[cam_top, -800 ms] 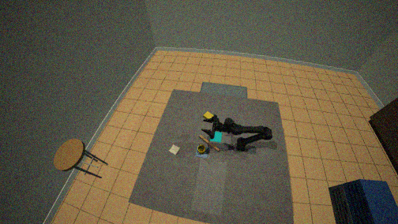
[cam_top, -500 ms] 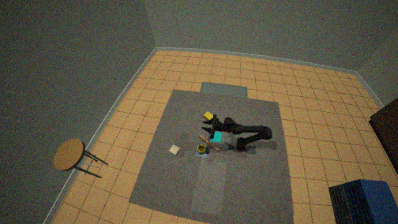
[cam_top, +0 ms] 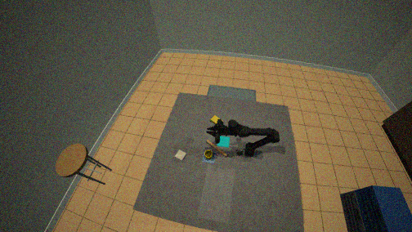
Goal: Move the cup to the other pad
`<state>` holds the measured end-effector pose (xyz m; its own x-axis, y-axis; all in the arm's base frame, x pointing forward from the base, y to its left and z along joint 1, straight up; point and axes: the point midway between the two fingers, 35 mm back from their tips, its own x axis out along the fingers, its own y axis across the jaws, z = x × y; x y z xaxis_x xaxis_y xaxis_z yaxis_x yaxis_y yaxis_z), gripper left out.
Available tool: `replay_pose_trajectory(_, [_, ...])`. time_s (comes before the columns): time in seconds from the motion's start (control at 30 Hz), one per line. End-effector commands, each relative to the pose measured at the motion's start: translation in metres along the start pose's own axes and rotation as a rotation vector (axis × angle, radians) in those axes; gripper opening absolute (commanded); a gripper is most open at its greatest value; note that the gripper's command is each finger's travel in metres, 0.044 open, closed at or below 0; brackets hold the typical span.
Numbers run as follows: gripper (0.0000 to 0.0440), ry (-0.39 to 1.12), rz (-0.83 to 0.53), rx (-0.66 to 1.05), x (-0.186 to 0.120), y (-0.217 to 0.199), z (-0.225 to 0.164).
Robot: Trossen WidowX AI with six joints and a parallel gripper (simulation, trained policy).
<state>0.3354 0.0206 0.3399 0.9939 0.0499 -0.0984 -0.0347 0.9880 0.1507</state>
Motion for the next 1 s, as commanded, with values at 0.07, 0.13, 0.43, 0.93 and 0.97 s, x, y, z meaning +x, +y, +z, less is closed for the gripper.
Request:
replay_pose_trajectory(0.07, [0.0140,0.062,0.005,0.062,0.009,0.006,-0.001])
replay_pose_trajectory(0.13, [0.0144,0.084,0.007,0.085,0.011,0.008,-0.001])
replay_pose_trajectory(0.43, [0.0154,0.183,0.006,0.190,0.022,0.018,-0.002])
replay_pose_trajectory(0.93, [0.0168,0.360,-0.030,0.379,0.036,0.035,-0.008])
replay_pose_trajectory(0.97, [0.0169,0.372,-0.034,0.392,0.036,0.037,-0.008])
